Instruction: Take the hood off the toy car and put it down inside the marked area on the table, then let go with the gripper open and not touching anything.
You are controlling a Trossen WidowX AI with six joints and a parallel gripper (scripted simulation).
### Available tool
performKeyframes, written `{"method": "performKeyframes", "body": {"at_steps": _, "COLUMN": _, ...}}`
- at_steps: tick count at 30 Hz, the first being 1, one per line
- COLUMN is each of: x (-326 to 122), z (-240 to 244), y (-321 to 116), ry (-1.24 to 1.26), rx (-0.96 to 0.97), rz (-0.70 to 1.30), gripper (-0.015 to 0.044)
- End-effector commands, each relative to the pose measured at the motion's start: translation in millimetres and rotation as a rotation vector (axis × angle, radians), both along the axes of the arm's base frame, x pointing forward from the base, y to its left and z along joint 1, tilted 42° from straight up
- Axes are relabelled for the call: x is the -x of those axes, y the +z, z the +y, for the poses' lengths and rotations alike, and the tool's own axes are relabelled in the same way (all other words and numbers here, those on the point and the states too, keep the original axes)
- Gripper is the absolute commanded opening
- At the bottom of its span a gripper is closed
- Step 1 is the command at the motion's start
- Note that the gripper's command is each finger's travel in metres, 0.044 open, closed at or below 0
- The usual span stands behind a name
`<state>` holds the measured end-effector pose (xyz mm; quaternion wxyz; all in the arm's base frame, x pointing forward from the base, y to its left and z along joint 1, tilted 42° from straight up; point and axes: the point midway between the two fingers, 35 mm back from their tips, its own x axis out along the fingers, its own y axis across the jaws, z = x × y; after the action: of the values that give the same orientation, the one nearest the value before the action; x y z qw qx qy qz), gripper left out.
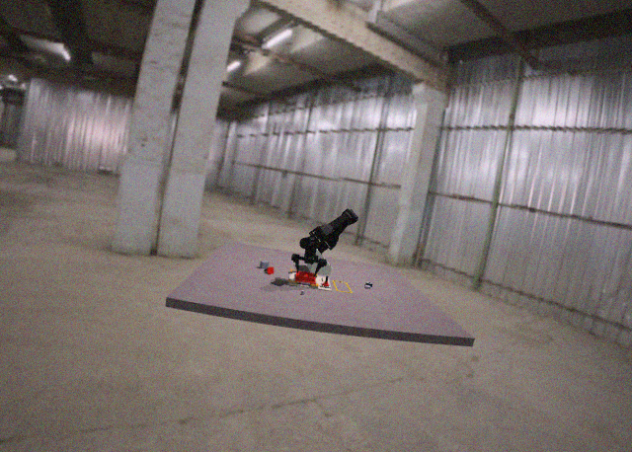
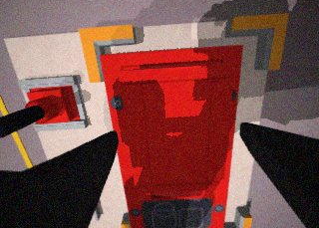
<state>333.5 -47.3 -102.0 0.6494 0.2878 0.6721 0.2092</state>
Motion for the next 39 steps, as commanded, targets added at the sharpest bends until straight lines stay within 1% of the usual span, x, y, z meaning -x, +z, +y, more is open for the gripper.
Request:
{"method": "performKeyframes", "body": {"at_steps": 1, "x": 1.7, "z": 3.6, "y": -3.1, "ry": -0.004, "rx": -0.008, "rz": 0.008, "gripper": 0.0440}}
{"method": "performKeyframes", "body": {"at_steps": 18, "x": 1.8, "z": 8.5, "y": -8.3, "ry": -0.004, "rx": -0.009, "rz": 0.008, "gripper": 0.0440}}
{"method": "performKeyframes", "body": {"at_steps": 22, "x": 0.2, "z": 5.9, "y": -6.3, "ry": 0.000, "rx": -0.001, "rz": 0.000, "gripper": 0.0335}}
{"method": "performKeyframes", "body": {"at_steps": 31, "x": 0.2, "z": 5.9, "y": -6.3, "ry": 0.000, "rx": -0.001, "rz": 0.000, "gripper": 0.0275}}
{"method": "performKeyframes", "body": {"at_steps": 39, "x": 0.1, "z": 3.5, "y": -3.8, "ry": 0.000, "rx": -0.001, "rz": 0.001, "gripper": 0.0065}}
